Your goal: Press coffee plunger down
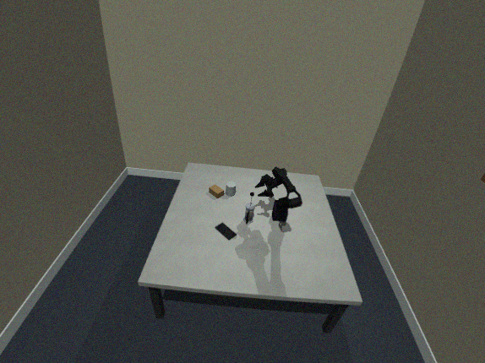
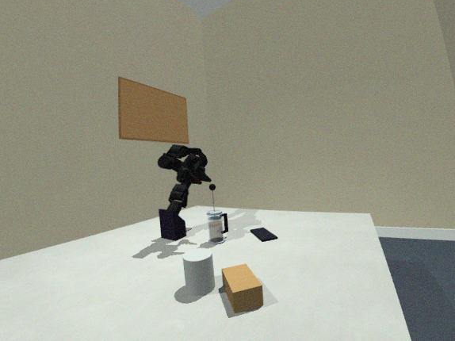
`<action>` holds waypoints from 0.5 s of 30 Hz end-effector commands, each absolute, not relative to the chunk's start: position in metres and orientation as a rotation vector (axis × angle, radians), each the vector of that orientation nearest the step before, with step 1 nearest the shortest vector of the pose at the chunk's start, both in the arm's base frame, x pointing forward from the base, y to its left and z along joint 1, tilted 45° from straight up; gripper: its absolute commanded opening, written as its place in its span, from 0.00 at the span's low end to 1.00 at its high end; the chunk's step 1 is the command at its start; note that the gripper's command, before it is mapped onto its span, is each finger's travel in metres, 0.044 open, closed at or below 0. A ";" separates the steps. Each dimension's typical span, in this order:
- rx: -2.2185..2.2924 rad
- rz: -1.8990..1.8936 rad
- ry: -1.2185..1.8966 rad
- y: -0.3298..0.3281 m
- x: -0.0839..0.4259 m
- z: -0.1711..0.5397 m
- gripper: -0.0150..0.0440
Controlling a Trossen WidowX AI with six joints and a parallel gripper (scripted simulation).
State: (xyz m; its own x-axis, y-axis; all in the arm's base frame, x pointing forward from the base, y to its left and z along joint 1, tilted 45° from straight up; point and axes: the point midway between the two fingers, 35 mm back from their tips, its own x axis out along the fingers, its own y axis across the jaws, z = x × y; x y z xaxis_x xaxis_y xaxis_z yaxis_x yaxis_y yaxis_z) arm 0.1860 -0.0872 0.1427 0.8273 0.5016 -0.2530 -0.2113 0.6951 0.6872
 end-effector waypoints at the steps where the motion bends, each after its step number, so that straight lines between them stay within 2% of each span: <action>1: 0.692 0.413 0.454 -0.086 0.187 0.140 1.00; 15: 0.688 0.400 0.469 -0.077 0.202 0.130 1.00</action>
